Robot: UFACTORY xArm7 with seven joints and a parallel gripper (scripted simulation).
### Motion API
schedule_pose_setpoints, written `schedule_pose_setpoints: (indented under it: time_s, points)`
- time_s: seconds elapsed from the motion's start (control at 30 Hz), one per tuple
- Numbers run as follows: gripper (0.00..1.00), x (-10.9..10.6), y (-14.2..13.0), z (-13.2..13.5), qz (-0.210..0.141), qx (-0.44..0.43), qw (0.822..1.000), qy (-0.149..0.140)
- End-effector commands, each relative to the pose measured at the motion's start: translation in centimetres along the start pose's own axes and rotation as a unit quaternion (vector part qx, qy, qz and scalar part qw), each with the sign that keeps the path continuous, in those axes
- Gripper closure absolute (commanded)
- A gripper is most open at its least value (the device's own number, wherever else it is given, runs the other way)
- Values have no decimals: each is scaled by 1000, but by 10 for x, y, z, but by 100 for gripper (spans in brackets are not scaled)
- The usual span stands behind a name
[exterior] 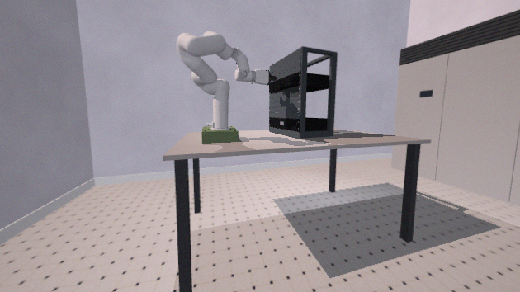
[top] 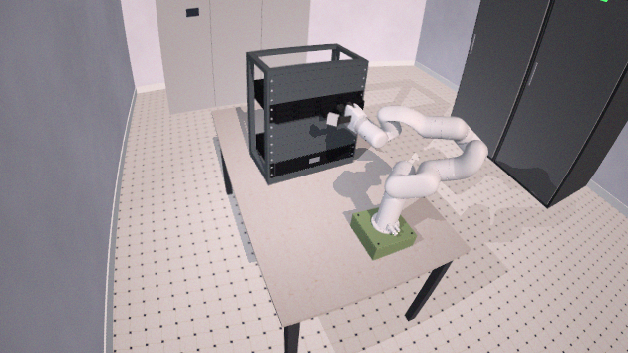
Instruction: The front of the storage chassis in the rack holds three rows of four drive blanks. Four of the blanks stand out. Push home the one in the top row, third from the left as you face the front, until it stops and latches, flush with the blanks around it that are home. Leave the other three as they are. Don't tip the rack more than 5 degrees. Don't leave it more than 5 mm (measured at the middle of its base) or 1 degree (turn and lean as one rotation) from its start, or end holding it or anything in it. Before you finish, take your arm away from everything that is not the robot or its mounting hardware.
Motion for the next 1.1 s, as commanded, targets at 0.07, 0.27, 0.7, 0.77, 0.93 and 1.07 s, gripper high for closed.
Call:
schedule_pose_setpoints:
  time_s: [0.07, 0.27, 0.7, 0.77, 0.93, 1.07]
  points:
    - [100, -25, -2, 3, -1, 1, 1000, 2]
    - [100, -26, -2, 3, -1, 1, 1000, 2]
    - [100, -52, -3, 3, -1, 1, 1000, 2]
    - [100, -52, -3, 3, -1, 1, 1000, 2]
    - [100, -76, -3, 3, -1, 1, 1000, 2]
    - [100, -99, -3, 3, -1, 1, 1000, 2]
Point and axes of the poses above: the point where the finger pads meet when closed, its own x axis out along the fingers, its own z axis across the jaws, y = z × x, the point moved 10 cm from there along -x, back along the fingers, and after that the axes turned 12 degrees about -x, right-handed, at the moved point
